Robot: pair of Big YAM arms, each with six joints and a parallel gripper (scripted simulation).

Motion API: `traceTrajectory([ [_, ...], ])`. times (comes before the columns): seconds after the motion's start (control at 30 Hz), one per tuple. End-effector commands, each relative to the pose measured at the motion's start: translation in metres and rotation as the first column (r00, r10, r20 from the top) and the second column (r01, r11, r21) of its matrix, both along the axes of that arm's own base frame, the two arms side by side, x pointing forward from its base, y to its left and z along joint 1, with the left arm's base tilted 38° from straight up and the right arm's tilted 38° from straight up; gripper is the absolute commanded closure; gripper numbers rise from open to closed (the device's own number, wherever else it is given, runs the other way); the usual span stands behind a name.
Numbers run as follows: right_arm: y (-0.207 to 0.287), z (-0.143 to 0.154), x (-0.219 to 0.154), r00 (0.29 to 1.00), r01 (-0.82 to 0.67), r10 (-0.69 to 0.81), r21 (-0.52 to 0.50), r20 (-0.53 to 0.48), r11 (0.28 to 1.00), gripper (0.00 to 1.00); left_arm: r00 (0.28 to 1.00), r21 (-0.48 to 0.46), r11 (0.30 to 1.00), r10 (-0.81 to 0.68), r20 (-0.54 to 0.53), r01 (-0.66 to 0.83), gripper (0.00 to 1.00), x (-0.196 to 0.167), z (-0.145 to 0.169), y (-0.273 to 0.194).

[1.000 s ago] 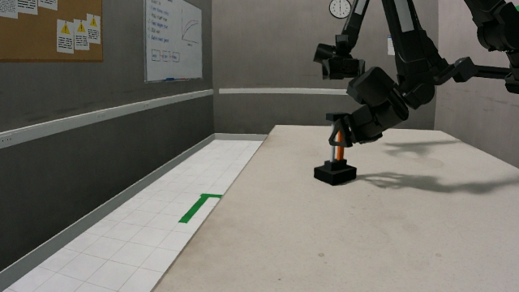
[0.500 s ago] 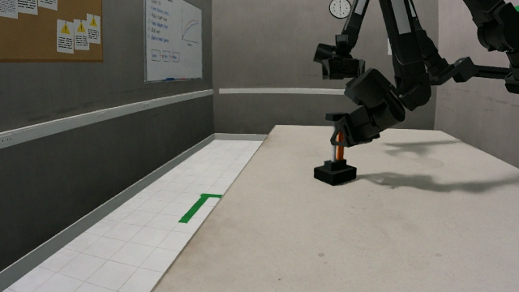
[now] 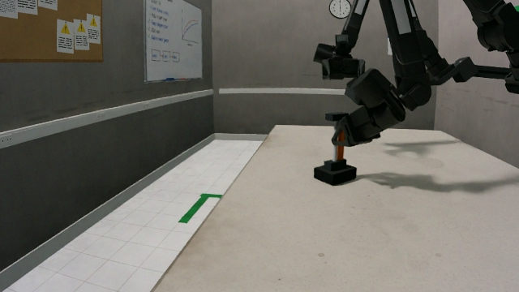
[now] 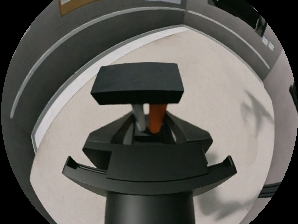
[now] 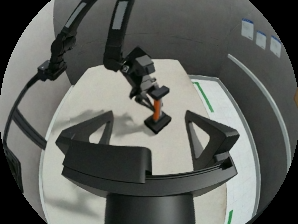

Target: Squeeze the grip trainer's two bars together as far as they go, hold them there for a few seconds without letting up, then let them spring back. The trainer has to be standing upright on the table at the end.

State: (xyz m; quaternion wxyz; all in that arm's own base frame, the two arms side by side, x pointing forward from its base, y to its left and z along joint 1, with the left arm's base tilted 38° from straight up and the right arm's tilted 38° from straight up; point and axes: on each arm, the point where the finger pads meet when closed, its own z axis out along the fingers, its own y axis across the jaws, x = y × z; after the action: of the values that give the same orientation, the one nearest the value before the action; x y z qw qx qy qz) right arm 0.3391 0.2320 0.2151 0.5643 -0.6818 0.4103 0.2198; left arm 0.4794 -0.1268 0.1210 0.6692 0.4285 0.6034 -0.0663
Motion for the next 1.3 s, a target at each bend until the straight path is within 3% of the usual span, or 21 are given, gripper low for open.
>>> traceTrajectory([
  [0.0, 0.0039, 0.0197, 0.0078, 0.998, -0.013, 0.013, 0.01, 0.056, 1.0, 0.0, 1.0, -0.005, 1.0, 0.015, 0.022, -0.014, 1.0, 0.0028, 0.0076, 0.0073],
  [0.17, 0.0039, 0.0197, 0.0078, 0.998, -0.013, 0.013, 0.01, 0.056, 1.0, 0.0, 1.0, -0.005, 1.0, 0.015, 0.025, -0.015, 1.0, 0.0029, 0.008, 0.0076],
  [0.23, 0.0039, 0.0197, 0.0078, 0.998, -0.013, 0.013, 0.01, 0.056, 1.0, 0.0, 1.0, -0.016, 1.0, 0.013, 0.018, -0.013, 0.77, 0.0036, 0.0119, 0.0078],
  [0.27, 0.0039, 0.0197, 0.0078, 0.998, -0.013, 0.013, 0.01, 0.056, 1.0, 0.0, 1.0, -0.019, 1.0, 0.007, 0.016, -0.007, 0.71, 0.0042, 0.0138, 0.0077],
  [1.27, 0.0039, 0.0197, 0.0078, 0.998, -0.013, 0.013, 0.01, 0.056, 1.0, 0.0, 1.0, -0.019, 1.0, 0.001, 0.015, -0.001, 0.71, 0.0043, 0.0155, 0.0083],
])
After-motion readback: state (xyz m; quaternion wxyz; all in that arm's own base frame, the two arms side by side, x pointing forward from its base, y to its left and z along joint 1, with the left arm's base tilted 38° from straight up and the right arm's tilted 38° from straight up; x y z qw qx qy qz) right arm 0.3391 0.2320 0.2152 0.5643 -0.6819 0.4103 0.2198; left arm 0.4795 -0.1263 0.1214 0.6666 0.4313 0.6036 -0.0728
